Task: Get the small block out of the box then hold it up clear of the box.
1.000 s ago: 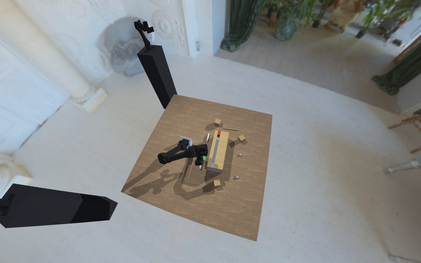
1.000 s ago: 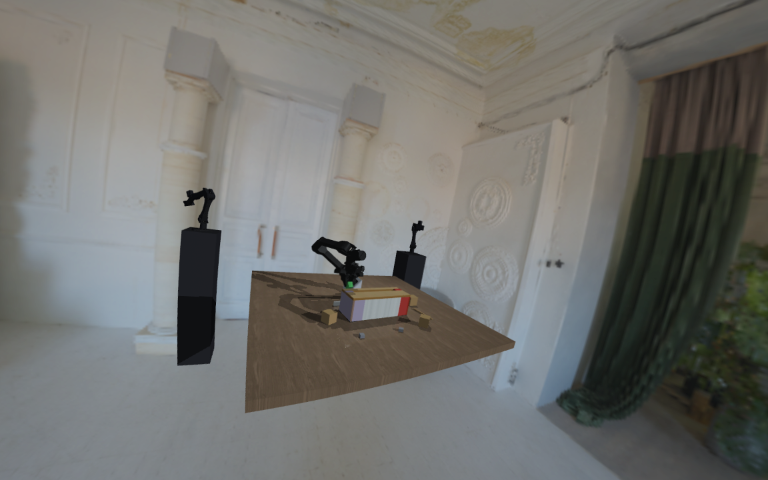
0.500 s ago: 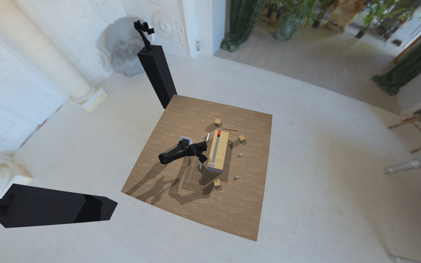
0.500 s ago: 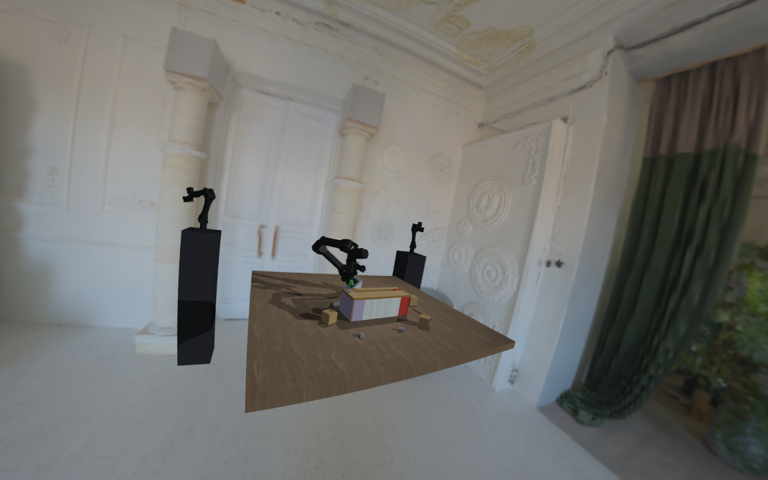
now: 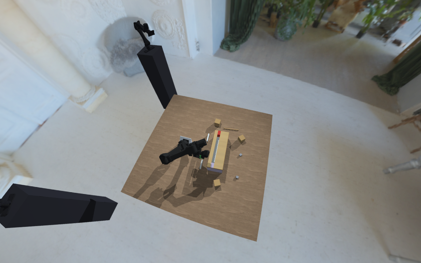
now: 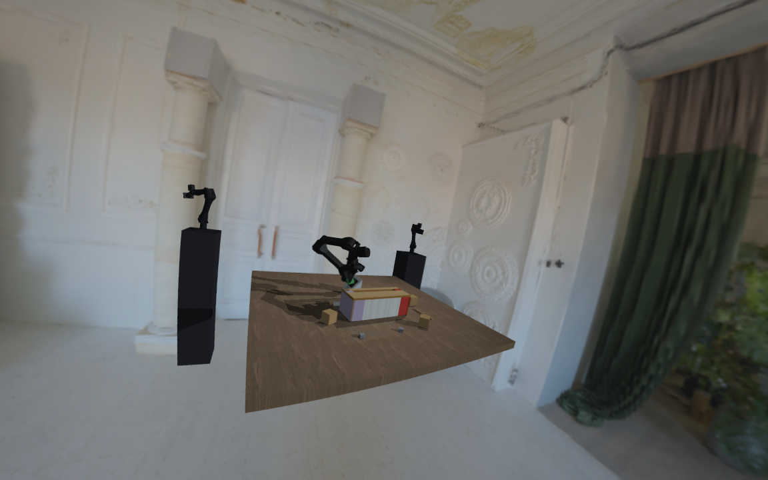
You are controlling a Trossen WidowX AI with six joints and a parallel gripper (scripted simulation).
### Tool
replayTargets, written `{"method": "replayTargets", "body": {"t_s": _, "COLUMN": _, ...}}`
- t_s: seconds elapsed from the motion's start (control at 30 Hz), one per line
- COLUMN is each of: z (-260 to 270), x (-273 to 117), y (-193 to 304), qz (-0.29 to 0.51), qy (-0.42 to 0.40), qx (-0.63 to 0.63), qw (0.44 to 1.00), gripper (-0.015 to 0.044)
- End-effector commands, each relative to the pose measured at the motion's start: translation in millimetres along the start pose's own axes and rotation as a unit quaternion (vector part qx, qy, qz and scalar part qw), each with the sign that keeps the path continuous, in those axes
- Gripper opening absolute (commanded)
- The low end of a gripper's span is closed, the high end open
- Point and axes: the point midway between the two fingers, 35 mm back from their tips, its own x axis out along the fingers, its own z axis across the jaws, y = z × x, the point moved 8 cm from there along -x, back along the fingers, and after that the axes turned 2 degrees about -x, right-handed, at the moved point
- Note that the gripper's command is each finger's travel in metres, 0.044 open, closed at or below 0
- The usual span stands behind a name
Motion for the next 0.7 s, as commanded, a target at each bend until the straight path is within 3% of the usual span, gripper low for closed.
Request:
{"method": "replayTargets", "body": {"t_s": 0.0, "z": -1, "x": -4, "y": 0, "qz": 0.009, "qy": 0.005, "qx": -0.085, "qw": 0.996, "gripper": 0.0}}
{"method": "replayTargets", "body": {"t_s": 0.3, "z": -2, "x": -12, "y": -1, "qz": 0.028, "qy": 0.011, "qx": -0.276, "qw": 0.961, "gripper": 0.0}}
{"method": "replayTargets", "body": {"t_s": 0.67, "z": -4, "x": -23, "y": -2, "qz": 0.053, "qy": 0.011, "qx": -0.482, "qw": 0.875, "gripper": 0.0}}
